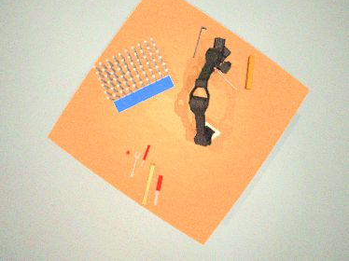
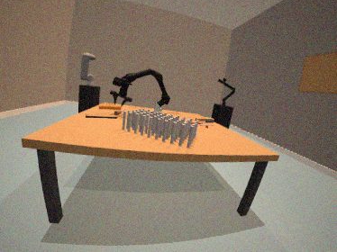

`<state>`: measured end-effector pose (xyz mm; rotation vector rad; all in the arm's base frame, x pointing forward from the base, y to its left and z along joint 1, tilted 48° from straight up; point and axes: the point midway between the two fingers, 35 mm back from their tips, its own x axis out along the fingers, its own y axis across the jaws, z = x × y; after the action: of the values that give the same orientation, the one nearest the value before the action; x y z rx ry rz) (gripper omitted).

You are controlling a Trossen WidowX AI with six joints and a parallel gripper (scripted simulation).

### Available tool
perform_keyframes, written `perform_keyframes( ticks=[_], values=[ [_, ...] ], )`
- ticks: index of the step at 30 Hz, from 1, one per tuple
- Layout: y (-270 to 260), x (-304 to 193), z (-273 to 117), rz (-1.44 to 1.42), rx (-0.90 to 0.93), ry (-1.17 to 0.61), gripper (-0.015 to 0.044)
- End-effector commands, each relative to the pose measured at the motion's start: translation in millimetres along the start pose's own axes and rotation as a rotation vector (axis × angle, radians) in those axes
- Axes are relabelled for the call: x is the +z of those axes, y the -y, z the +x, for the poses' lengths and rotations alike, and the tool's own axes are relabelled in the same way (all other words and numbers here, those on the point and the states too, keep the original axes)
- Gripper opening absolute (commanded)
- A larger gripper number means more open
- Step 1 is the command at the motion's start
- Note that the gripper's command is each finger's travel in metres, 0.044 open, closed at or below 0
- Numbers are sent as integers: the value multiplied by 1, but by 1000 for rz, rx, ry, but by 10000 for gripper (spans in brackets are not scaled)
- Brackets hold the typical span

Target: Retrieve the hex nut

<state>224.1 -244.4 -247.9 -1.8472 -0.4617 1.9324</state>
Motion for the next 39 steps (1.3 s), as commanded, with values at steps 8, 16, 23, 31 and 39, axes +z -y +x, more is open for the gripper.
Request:
perform_keyframes(
  ticks=[8,16,23,31,39],
  values=[
    [6,0,20,6,-11,0,280],
    [10,0,33,6,-12,-1,280],
    [13,0,44,6,-12,-1,280],
    [17,1,57,6,-13,-1,280],
    [19,2,64,6,-14,-1,267]
  ],
)
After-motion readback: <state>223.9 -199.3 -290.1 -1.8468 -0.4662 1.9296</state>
